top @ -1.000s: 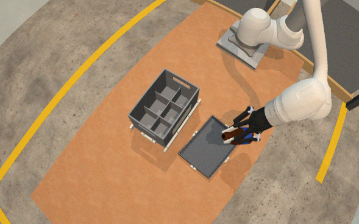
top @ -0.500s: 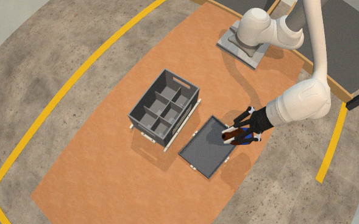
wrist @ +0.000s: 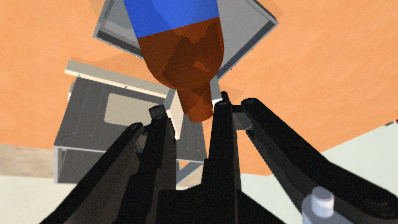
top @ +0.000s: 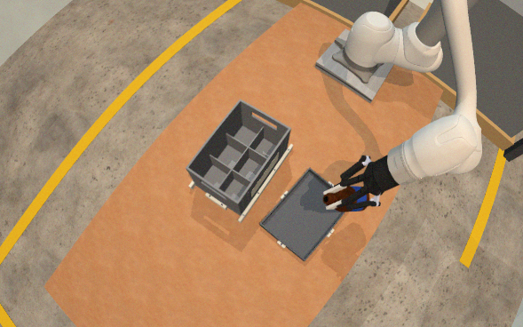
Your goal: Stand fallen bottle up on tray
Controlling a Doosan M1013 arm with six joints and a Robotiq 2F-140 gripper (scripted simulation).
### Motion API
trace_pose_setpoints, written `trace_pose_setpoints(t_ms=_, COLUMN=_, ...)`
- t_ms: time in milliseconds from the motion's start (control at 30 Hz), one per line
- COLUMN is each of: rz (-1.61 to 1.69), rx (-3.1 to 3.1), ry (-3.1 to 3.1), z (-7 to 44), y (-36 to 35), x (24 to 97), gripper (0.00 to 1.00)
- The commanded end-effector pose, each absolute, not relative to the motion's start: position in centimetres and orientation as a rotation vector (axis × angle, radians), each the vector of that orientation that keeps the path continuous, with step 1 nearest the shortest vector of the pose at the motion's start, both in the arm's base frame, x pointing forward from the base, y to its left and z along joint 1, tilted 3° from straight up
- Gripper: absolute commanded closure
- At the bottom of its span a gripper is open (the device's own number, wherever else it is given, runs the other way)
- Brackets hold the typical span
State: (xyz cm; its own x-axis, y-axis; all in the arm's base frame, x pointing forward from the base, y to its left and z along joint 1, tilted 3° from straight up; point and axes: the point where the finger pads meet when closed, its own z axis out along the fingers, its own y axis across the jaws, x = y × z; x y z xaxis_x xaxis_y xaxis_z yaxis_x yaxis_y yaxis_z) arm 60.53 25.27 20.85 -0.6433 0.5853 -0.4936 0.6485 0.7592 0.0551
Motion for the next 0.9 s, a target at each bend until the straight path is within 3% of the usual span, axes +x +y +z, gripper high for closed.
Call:
trace_pose_setpoints(t_ms=0, rz=-0.173, rx=0.929, ry=2.463, z=20.86, y=25.26, x=60.53, gripper=0.9)
trace_pose_setpoints(t_ms=867, rz=-0.181, rx=0.926, ry=2.452, z=20.8, y=25.23, x=60.48, gripper=0.9)
